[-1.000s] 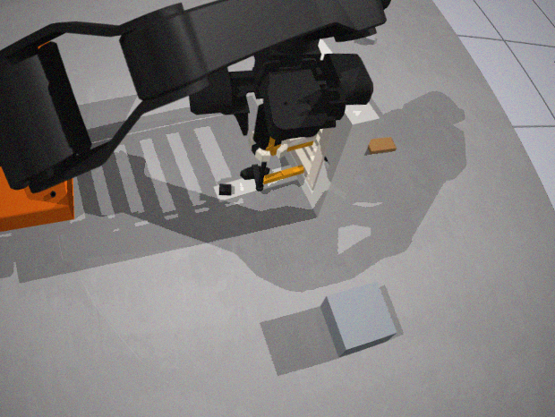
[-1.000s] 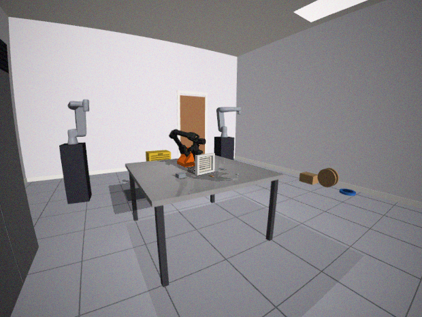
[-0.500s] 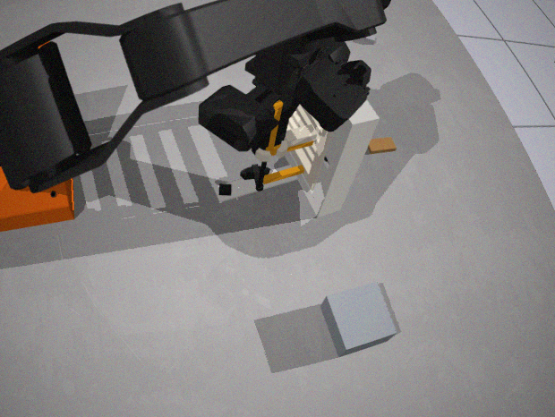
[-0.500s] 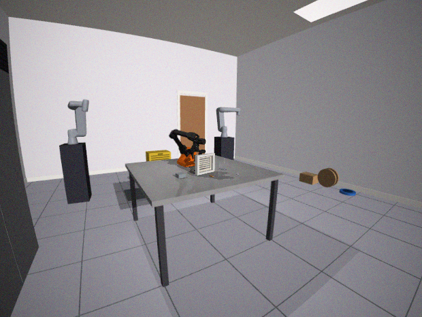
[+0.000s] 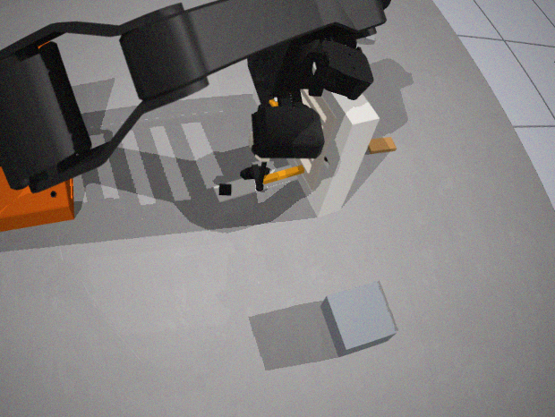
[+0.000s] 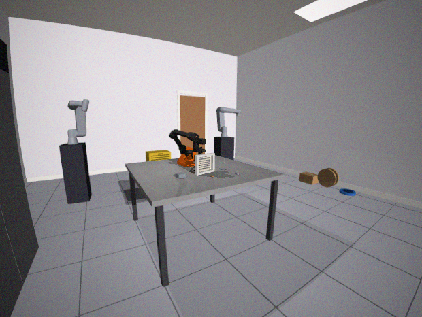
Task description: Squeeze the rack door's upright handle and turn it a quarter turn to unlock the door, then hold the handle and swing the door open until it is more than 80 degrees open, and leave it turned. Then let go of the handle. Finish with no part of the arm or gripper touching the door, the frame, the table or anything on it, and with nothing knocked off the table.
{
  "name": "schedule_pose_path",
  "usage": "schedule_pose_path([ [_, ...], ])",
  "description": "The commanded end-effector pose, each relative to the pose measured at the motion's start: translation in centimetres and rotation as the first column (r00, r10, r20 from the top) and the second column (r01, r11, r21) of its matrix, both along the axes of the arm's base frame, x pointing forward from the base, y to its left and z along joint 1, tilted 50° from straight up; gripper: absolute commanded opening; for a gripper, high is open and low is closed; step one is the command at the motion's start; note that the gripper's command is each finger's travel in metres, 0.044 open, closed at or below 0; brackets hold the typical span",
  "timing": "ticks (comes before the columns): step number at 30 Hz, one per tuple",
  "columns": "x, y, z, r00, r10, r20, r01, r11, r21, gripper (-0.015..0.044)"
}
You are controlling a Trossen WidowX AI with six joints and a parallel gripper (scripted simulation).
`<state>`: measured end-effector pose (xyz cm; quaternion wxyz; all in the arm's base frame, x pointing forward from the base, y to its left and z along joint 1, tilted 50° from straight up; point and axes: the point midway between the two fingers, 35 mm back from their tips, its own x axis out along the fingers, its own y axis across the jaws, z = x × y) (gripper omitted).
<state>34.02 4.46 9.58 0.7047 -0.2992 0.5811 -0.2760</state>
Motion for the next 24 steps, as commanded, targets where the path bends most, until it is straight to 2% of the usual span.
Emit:
schedule_pose_path([
  [1, 0.02, -0.03, 0.02, 0.979, 0.134, -0.155, -0.139, 0.990, -0.027, 0.0283],
  [6, 0.02, -0.03, 0.02, 0.900, 0.276, -0.337, -0.302, 0.953, -0.028, 0.0283],
  [11, 0.02, -0.03, 0.02, 0.769, 0.393, -0.505, -0.455, 0.891, 0.001, 0.0283],
  [18, 0.02, -0.03, 0.02, 0.511, 0.503, -0.697, -0.632, 0.769, 0.091, 0.0283],
  [24, 0.02, -0.03, 0.02, 0.243, 0.538, -0.807, -0.737, 0.643, 0.206, 0.0283],
])
